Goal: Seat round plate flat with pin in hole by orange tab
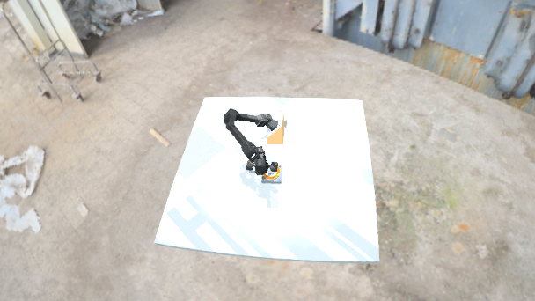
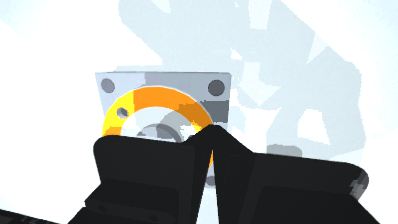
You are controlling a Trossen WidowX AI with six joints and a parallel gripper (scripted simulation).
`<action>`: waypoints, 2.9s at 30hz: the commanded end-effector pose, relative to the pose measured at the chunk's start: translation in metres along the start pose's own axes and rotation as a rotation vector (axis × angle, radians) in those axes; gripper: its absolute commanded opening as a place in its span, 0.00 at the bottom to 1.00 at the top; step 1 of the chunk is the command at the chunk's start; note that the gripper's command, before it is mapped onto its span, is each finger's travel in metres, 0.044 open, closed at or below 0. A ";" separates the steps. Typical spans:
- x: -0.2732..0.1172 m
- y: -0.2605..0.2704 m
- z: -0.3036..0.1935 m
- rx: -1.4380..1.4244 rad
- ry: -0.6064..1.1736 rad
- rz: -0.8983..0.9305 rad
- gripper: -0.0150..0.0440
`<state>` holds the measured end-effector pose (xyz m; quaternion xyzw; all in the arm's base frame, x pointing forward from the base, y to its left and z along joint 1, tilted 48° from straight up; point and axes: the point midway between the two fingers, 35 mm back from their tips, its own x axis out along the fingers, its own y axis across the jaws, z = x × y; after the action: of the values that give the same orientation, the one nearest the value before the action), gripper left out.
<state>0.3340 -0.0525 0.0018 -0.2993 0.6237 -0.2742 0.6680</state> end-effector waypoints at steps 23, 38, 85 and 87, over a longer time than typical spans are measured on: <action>0.003 -0.003 -0.019 -0.014 0.016 -0.005 0.25; 0.002 -0.003 -0.028 -0.015 0.016 -0.005 0.25; -0.002 0.024 -0.069 -0.016 0.018 -0.004 0.25; -0.003 0.025 -0.070 -0.016 0.018 -0.004 0.25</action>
<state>0.2680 -0.0399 -0.0149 -0.3041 0.6274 -0.2751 0.6620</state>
